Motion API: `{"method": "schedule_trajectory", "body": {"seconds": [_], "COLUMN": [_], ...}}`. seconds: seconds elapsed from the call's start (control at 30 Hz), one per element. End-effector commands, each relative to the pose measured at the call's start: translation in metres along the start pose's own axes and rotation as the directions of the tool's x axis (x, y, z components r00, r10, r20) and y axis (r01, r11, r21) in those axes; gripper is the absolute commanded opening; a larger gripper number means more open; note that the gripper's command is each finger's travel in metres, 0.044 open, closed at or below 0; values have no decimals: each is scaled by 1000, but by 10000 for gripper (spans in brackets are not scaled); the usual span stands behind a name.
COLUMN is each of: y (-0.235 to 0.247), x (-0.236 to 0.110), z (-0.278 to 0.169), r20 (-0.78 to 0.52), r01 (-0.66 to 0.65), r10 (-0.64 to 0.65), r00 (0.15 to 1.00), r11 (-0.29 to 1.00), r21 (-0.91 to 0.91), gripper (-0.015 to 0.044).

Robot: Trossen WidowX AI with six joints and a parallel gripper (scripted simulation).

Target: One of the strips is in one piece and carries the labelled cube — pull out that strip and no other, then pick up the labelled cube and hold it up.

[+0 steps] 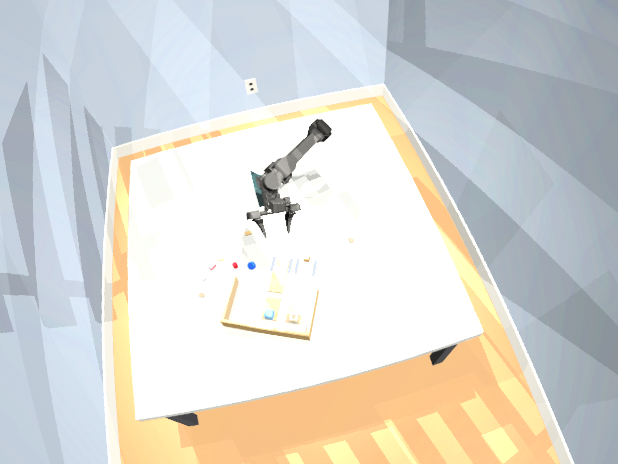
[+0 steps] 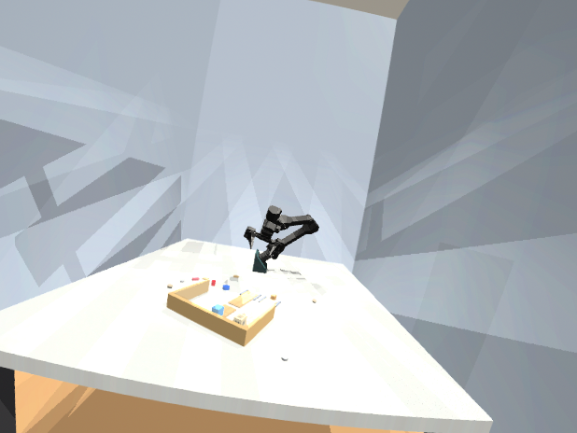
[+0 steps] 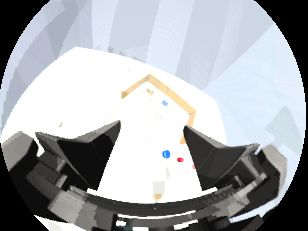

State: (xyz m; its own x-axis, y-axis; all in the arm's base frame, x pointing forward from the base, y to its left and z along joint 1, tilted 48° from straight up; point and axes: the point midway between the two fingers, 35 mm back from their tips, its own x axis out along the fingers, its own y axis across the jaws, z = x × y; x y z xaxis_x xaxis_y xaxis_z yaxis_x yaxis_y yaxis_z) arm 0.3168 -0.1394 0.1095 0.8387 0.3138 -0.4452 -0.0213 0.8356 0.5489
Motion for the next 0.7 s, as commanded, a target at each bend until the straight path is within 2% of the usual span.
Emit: {"method": "schedule_trajectory", "body": {"seconds": [0.0,0.33,0.43,0.67], "y": [-34,-36,-32,-3], "x": [-19,-20,-6,53], "z": [-21,-22,-18,-5], "r20": [30,33,-24,-288], "r01": [11,11,5,24], "r10": [-21,-22,3,104], "r00": [999,999,1000,952], "r11": [955,950,945,913], "r21": [296,312,327,408], "gripper": [400,400,321,137]}}
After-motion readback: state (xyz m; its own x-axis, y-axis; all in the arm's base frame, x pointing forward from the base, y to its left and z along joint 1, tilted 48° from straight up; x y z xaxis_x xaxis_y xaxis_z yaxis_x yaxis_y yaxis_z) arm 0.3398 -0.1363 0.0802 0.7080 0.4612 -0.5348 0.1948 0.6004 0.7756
